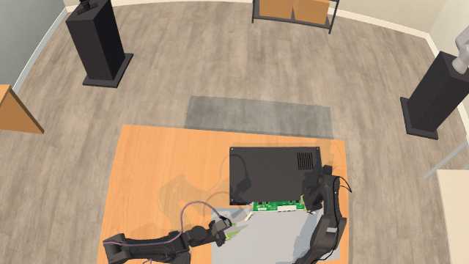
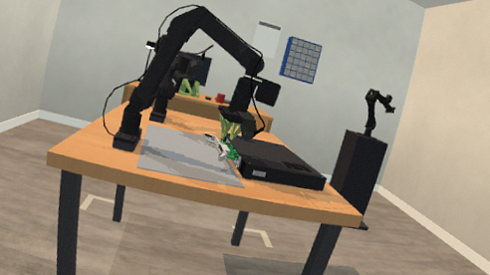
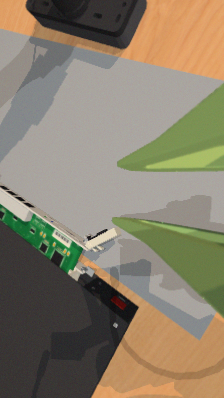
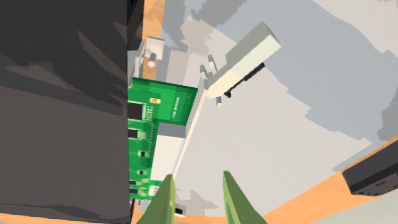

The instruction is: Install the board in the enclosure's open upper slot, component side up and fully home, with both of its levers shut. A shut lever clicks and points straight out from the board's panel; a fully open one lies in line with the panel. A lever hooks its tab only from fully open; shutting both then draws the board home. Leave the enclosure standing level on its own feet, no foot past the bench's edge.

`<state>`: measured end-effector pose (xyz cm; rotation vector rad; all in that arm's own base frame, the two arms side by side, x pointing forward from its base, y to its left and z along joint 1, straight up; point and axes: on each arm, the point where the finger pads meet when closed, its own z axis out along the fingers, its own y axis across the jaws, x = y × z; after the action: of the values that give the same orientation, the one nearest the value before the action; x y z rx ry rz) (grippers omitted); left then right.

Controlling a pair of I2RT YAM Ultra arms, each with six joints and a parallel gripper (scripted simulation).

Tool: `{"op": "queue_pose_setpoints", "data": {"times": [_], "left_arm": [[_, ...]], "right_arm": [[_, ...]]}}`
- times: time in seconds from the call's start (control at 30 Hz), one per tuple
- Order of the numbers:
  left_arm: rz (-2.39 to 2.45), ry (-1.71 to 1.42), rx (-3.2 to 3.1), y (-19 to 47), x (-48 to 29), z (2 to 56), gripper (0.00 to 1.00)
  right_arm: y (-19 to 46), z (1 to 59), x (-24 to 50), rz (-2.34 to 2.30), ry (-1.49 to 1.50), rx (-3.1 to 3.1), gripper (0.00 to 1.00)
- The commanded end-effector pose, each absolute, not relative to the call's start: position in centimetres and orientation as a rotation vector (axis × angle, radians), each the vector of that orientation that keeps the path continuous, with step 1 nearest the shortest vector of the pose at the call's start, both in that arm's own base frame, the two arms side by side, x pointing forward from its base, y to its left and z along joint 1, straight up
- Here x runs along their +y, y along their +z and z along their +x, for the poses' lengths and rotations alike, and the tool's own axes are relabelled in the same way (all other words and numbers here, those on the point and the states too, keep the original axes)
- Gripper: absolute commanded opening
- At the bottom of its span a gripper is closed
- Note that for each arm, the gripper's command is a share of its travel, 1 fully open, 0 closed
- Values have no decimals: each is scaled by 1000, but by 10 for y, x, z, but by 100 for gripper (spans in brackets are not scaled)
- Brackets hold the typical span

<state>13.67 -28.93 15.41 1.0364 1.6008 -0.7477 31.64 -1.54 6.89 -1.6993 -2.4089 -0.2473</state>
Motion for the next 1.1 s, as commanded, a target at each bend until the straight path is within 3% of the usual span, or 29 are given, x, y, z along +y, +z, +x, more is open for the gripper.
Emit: {"op": "queue_pose_setpoints", "data": {"times": [0.0, 0.57, 1.07], "left_arm": [[1013, -648, 1745, 144, -291, 155, 32], [971, -433, 2142, 124, -315, 198, 32], [949, -279, 2515, 92, -334, 215, 32]], "right_arm": [[69, 307, -34, -1566, -136, -2570, 32], [65, 293, -68, -765, 63, -2963, 32], [62, 287, -81, 228, 89, -3053, 32]]}}
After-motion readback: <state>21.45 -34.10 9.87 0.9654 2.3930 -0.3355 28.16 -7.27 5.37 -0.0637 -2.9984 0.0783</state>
